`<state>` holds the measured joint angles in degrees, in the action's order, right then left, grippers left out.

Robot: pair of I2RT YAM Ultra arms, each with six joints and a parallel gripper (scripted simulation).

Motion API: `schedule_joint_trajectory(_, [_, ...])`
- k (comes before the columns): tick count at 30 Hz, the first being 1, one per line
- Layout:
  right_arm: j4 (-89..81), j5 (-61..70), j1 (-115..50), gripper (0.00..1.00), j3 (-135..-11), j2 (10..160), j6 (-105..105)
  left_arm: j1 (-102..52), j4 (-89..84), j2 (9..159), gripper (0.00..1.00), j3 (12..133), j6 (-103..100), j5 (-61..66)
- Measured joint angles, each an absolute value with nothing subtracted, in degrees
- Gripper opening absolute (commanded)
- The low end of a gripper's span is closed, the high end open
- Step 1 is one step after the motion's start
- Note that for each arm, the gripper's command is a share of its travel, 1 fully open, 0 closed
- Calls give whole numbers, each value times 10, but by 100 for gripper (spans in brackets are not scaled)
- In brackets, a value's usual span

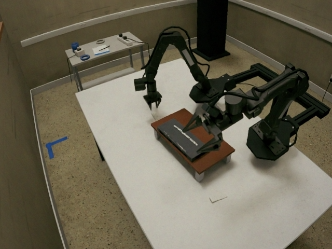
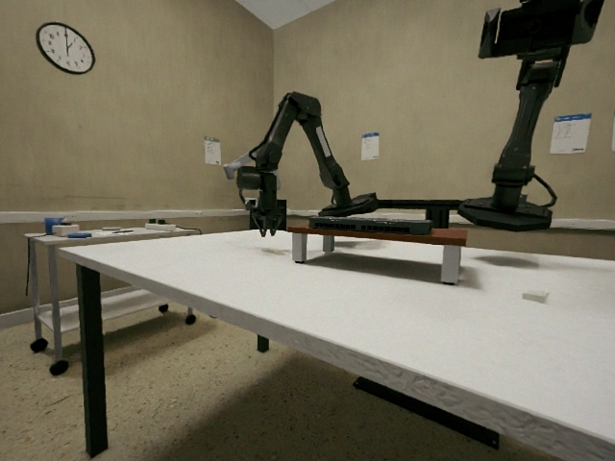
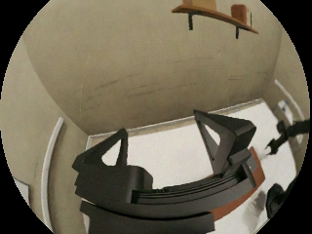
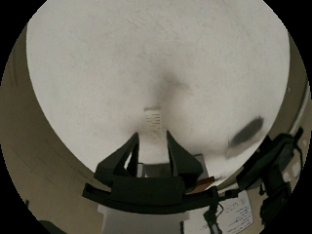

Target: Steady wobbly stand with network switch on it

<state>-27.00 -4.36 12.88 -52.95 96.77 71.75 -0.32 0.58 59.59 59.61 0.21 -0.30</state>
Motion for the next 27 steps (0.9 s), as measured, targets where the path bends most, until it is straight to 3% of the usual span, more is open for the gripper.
schedule_joint_trajectory(27, [-185,-42,134,43,-520,1042,712,-3,6,596,100,596,2,-3])
